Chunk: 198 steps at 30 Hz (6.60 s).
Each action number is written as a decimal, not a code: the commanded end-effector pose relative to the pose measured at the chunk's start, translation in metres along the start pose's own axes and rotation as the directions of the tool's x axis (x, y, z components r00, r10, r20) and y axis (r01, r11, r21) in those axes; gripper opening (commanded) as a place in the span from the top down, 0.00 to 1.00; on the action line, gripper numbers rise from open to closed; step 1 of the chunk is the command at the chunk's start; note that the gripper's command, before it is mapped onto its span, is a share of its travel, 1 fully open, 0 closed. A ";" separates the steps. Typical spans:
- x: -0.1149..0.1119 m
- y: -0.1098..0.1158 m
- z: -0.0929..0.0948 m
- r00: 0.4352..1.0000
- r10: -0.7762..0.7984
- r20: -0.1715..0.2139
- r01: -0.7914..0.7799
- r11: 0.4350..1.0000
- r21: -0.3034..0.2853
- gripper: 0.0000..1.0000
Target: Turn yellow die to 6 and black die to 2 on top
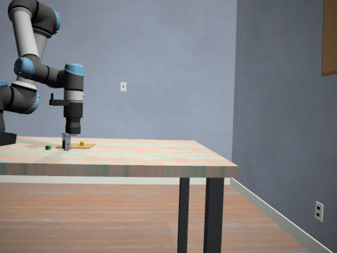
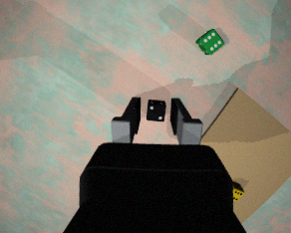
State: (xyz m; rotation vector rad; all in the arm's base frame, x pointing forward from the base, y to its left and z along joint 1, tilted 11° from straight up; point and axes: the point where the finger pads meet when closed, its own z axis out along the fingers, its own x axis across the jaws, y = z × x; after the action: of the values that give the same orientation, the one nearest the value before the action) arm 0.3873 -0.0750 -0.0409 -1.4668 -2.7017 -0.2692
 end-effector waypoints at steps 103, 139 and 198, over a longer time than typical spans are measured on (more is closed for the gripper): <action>0.011 0.005 -0.099 0.999 0.041 -0.003 -0.041 0.999 0.001 0.66; 0.113 0.051 -0.103 0.894 0.448 -0.003 -0.448 0.894 0.002 0.66; 0.114 0.052 -0.007 0.894 0.448 -0.003 -0.448 0.894 0.002 0.66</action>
State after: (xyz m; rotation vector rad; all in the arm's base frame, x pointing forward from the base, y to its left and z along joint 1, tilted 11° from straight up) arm 0.3699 0.0446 -0.0108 -2.0251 -2.2646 -0.2407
